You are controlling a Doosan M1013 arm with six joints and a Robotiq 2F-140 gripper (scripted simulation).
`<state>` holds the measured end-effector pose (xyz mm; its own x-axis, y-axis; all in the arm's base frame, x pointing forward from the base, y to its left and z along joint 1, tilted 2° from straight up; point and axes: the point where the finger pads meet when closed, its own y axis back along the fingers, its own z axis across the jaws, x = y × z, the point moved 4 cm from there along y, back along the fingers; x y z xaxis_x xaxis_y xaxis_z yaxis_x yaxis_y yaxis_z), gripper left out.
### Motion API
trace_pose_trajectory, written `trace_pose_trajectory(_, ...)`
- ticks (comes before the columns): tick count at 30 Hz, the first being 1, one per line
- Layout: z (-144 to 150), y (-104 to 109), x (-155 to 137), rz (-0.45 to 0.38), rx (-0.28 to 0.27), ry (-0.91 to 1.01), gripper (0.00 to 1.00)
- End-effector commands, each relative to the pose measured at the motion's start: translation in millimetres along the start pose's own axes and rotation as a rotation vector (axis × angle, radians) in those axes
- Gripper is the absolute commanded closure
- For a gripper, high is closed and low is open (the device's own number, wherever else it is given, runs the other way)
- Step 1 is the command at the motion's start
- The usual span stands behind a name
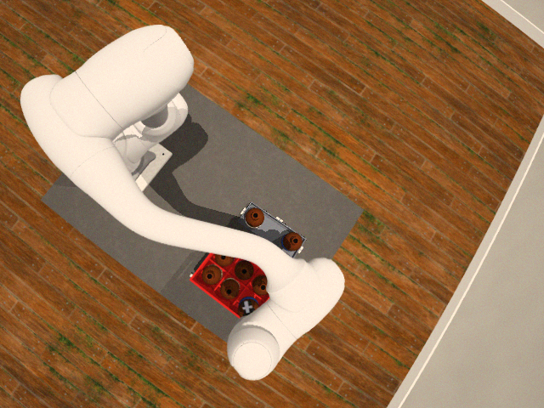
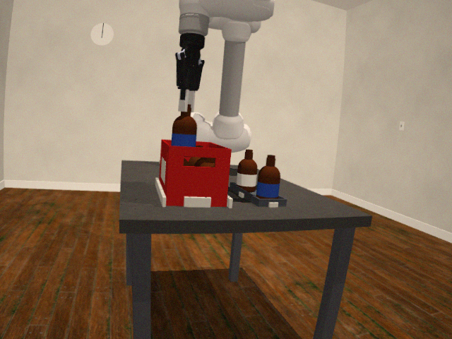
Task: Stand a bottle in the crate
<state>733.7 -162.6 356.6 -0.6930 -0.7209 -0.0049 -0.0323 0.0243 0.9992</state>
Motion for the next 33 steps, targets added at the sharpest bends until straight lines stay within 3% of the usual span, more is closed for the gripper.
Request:
trace_pose_trajectory(1,0.0,-1.7,0.0,0.000,0.000,0.000,1.00)
trace_pose_trajectory(33,0.0,-31.5,0.0,0.000,0.000,0.000,1.00)
